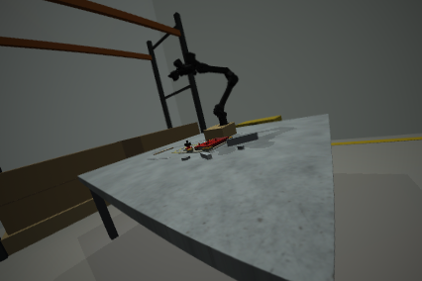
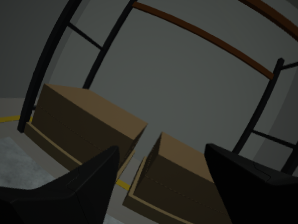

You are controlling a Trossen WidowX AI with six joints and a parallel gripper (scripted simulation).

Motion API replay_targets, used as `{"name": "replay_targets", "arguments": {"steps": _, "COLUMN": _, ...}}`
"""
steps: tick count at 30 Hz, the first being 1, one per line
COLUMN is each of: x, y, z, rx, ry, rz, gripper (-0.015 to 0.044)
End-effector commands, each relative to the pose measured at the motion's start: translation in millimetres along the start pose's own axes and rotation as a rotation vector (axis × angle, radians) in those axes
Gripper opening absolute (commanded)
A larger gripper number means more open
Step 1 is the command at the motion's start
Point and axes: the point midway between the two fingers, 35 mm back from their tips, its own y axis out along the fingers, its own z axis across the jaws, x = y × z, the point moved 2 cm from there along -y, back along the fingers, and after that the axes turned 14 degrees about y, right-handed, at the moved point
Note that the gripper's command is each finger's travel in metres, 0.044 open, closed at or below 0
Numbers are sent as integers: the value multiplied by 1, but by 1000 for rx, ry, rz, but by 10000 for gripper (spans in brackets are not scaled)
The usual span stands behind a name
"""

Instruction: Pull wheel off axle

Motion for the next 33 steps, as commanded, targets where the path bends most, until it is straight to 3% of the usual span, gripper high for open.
{"name": "replay_targets", "arguments": {"steps": 1, "x": -11, "y": 10, "z": 31, "rx": 108, "ry": -29, "rz": 59, "gripper": 300}}
{"name": "replay_targets", "arguments": {"steps": 17, "x": -100, "y": 9, "z": 176, "rx": 581, "ry": -210, "rz": 418, "gripper": 300}}
{"name": "replay_targets", "arguments": {"steps": 33, "x": -210, "y": -70, "z": 277, "rx": 962, "ry": -450, "rz": 869, "gripper": 300}}
